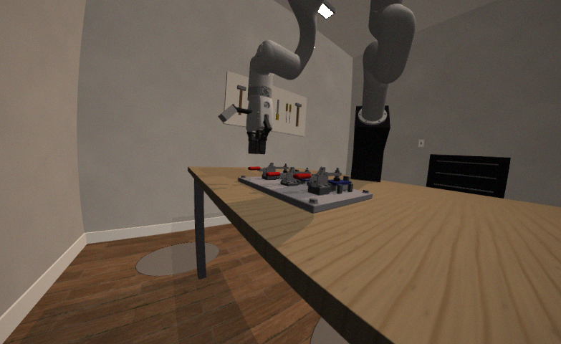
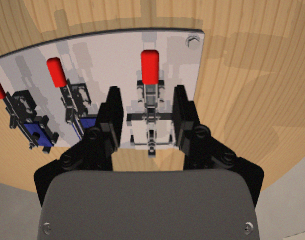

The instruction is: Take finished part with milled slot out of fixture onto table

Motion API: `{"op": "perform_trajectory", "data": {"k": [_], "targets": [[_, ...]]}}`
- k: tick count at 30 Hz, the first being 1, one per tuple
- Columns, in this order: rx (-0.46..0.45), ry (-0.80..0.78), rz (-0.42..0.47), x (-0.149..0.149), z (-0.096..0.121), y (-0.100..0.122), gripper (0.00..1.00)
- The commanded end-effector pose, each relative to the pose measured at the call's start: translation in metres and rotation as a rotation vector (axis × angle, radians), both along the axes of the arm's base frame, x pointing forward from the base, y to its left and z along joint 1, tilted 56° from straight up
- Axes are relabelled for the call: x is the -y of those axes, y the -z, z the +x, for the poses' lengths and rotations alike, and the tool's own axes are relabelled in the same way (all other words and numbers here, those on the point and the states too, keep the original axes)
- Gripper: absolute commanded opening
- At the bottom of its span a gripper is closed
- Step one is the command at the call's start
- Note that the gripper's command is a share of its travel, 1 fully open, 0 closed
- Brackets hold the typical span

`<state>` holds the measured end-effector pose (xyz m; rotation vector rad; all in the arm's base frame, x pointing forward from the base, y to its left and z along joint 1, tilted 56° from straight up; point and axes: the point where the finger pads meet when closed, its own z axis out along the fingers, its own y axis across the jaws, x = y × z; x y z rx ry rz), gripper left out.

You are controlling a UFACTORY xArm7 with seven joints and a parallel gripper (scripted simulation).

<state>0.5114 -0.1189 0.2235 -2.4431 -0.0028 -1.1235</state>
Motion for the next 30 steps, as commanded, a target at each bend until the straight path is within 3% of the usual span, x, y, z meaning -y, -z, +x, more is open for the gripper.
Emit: {"op": "perform_trajectory", "data": {"k": [1, 11, 30], "targets": [[0.003, 0.005, -0.002, -0.002, 0.01, 0.006, 0.47], [0.003, 0.005, -0.002, -0.011, 0.026, 0.019, 0.47], [0.003, 0.005, -0.002, -0.011, 0.028, 0.02, 0.47]]}}
